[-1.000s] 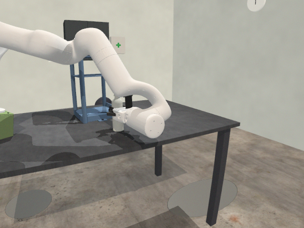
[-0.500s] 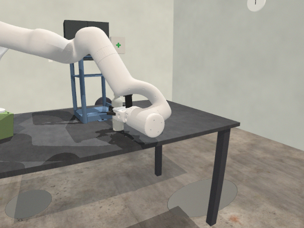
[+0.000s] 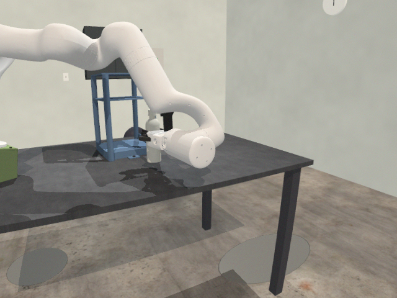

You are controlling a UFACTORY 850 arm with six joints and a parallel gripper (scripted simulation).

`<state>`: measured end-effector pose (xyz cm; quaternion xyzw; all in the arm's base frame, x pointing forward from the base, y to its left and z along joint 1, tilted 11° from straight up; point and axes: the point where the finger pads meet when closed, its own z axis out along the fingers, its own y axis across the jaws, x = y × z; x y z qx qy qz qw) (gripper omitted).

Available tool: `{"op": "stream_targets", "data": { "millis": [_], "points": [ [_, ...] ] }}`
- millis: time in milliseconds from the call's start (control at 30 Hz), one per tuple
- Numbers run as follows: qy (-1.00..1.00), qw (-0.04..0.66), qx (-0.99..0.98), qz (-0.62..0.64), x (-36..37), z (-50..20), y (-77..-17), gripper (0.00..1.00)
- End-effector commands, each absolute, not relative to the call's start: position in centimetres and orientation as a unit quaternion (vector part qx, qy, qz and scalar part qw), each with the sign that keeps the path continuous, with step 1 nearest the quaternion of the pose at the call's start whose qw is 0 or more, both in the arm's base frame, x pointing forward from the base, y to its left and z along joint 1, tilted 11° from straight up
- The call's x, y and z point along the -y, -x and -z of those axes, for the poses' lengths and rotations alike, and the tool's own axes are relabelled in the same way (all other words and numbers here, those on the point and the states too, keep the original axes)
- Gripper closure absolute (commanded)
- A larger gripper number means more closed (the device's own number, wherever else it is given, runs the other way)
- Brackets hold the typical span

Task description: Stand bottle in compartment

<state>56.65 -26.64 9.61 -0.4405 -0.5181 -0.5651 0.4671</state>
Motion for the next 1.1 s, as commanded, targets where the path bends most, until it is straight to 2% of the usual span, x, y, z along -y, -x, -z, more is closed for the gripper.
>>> {"op": "stream_targets", "data": {
  "millis": [0,1067],
  "points": [
    [0.441,0.466,0.519,0.565,26.75,-10.72,-56.49,1.0],
    [0.441,0.466,0.519,0.565,25.88,-11.02,-56.46,1.0]
  ]
}}
